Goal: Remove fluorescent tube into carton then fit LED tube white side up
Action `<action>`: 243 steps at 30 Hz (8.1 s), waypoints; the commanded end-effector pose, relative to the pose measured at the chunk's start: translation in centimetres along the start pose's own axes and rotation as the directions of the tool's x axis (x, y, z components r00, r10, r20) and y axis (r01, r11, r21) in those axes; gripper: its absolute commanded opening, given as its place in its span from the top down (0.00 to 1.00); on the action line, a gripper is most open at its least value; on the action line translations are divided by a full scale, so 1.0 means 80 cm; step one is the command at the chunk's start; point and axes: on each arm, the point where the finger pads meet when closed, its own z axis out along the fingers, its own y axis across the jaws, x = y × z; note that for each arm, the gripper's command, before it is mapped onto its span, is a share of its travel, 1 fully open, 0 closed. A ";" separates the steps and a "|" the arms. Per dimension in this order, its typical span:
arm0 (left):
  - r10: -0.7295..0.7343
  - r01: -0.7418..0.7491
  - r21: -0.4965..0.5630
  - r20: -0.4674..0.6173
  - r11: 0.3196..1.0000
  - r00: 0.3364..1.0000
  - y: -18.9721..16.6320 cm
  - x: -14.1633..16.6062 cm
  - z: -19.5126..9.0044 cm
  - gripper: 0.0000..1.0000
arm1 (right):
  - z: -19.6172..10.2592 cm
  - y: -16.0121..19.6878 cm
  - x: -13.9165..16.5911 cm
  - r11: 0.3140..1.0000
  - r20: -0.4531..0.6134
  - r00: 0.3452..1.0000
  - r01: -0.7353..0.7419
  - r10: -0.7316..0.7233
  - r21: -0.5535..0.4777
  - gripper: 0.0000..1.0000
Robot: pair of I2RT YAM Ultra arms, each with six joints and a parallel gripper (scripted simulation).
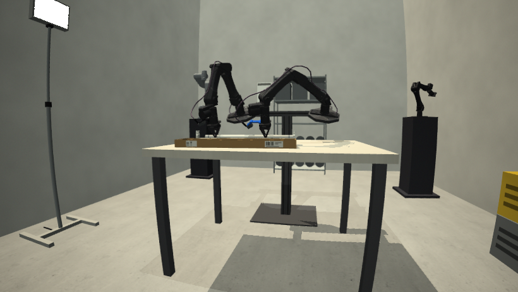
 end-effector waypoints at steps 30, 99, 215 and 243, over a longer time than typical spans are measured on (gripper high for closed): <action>0.023 -0.021 -0.069 0.030 0.997 0.999 -0.009 -0.013 -0.020 0.89 | -0.007 0.003 -0.009 0.996 0.024 1.000 -0.007 0.009 -0.085 0.89; 0.040 -0.030 -0.271 0.032 0.962 0.999 -0.012 -0.014 -0.022 0.89 | -0.007 0.001 -0.011 0.957 0.030 0.999 -0.010 0.019 -0.291 0.89; 0.049 -0.033 -0.538 0.016 0.842 0.999 -0.011 -0.010 0.016 0.89 | 0.019 0.004 -0.002 0.835 0.001 1.000 -0.006 0.008 -0.550 0.89; 0.049 0.013 -0.613 0.084 0.790 0.995 0.002 -0.038 -0.001 0.51 | 0.027 0.014 -0.003 0.788 0.013 1.000 0.002 0.008 -0.615 0.89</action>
